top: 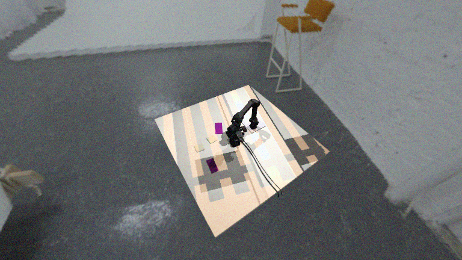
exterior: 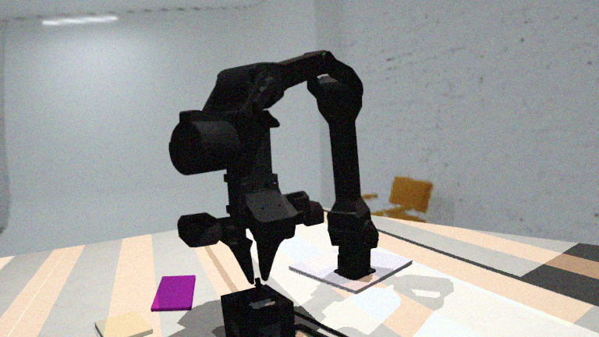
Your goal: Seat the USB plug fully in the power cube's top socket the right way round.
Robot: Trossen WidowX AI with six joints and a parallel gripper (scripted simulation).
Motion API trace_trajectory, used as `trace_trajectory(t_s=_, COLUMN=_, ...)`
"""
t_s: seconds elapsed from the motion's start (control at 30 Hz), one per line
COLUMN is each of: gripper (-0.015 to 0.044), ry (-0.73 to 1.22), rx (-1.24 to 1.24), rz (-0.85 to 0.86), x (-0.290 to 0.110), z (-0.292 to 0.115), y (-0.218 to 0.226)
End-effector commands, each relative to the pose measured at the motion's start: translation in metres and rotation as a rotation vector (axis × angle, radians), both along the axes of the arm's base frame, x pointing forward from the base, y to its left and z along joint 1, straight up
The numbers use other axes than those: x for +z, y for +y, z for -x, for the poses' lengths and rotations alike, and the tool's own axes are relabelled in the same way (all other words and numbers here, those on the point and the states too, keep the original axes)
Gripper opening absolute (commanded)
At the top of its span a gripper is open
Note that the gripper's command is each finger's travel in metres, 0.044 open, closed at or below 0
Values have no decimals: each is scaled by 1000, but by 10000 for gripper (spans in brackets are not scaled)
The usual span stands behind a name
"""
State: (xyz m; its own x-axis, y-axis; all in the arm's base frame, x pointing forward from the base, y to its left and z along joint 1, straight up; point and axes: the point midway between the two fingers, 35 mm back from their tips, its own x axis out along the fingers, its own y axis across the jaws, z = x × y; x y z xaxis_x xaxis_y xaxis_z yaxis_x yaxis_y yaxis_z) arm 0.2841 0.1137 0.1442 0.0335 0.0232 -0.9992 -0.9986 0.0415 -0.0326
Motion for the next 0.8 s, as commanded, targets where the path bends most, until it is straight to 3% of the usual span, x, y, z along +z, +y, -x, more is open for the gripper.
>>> trace_trajectory(t_s=0.0, gripper=13, ry=0, rx=0, rz=0, x=0, z=0, y=0)
trace_trajectory(t_s=0.77, gripper=0, ry=1, rx=0, rz=0, x=3, z=0, y=0)
